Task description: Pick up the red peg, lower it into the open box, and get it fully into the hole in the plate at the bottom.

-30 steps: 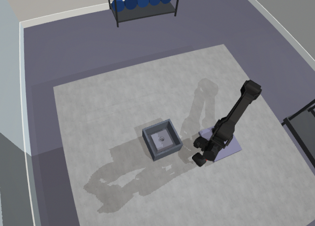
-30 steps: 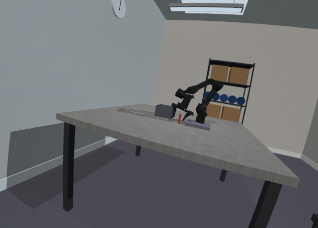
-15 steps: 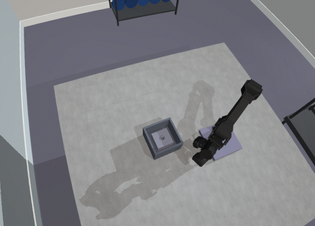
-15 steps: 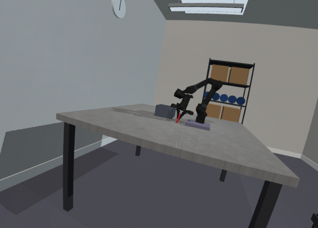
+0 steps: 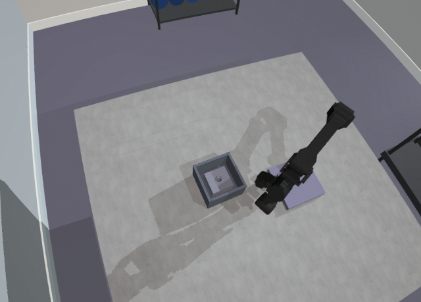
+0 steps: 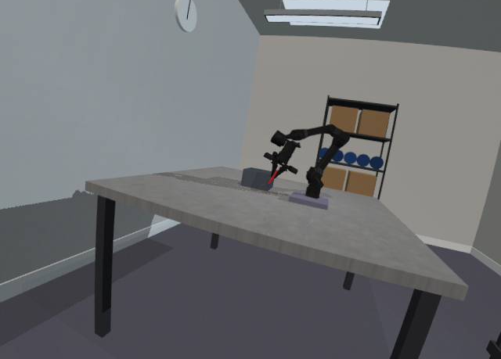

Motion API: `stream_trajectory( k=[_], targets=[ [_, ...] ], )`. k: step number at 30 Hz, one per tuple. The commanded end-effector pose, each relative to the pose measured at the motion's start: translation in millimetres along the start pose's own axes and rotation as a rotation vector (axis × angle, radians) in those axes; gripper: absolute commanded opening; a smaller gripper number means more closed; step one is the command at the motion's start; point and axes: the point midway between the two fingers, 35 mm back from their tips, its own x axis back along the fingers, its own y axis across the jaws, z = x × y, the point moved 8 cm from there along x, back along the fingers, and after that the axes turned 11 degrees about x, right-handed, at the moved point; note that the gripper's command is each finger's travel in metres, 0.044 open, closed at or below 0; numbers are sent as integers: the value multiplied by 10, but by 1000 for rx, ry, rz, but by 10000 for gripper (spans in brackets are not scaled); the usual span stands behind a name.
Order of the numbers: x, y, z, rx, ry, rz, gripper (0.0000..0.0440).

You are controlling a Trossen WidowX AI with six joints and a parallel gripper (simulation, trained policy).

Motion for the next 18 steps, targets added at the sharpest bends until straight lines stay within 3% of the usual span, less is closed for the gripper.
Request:
stream_trajectory(
  k=[1, 18],
  targets=[
    [121, 67, -88, 9, -35, -18, 0],
    [361, 232, -776, -36, -188, -2, 0]
  ],
)
